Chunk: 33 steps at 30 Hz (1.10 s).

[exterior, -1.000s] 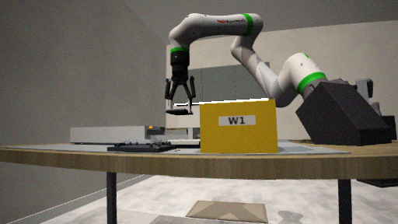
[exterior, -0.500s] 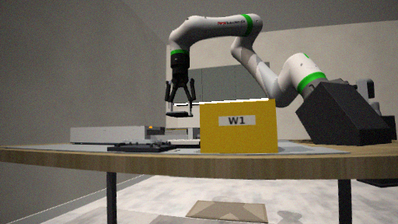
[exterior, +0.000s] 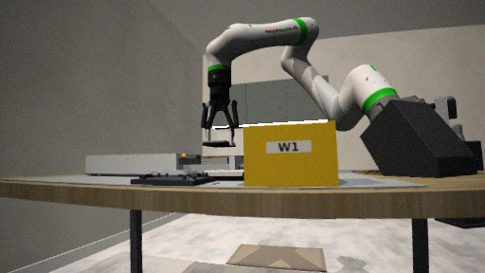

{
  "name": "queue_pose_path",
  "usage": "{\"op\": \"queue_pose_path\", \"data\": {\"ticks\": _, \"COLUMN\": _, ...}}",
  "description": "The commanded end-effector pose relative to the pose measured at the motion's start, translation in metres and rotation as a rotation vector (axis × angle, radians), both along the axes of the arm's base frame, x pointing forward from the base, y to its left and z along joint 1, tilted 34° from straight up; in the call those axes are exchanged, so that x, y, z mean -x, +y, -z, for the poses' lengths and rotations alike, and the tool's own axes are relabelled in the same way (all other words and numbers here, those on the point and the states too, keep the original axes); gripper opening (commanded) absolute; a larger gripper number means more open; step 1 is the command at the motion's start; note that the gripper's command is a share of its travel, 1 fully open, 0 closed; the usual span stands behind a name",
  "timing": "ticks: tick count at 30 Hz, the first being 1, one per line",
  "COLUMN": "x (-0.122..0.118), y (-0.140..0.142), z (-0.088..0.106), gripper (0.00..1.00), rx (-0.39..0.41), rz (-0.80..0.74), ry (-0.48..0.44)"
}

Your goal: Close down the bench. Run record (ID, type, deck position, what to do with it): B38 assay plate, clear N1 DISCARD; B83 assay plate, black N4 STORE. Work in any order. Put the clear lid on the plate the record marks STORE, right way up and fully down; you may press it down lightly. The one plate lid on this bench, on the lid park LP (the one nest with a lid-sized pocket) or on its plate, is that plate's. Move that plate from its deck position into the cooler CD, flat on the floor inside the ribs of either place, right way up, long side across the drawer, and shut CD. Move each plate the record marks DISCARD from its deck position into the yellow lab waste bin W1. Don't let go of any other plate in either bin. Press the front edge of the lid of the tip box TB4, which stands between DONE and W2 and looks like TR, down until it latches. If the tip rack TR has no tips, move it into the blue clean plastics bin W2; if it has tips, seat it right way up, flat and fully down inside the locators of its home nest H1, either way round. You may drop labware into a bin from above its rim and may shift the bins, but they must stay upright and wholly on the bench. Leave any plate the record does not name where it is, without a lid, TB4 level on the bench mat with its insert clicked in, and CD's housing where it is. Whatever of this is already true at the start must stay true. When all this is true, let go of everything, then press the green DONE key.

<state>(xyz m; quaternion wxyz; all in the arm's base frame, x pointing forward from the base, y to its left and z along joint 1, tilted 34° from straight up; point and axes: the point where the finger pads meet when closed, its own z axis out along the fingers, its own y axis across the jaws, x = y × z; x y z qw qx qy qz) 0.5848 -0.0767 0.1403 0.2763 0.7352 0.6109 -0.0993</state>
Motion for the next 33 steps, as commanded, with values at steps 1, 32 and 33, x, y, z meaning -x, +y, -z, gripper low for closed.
{"op": "queue_pose_path", "data": {"ticks": 1, "x": -0.001, "y": -0.002, "z": 0.003, "gripper": 0.00, "rx": 0.000, "rz": 0.000, "ry": 0.000}}
{"op": "queue_pose_path", "data": {"ticks": 32, "x": -0.008, "y": -0.021, "z": 0.032, "gripper": 0.00, "rx": 0.000, "rz": 0.000, "ry": 0.000}}
{"op": "queue_pose_path", "data": {"ticks": 33, "x": -0.008, "y": -0.022, "z": 0.034, "gripper": 0.00, "rx": 0.000, "rz": 0.000, "ry": 0.000}}
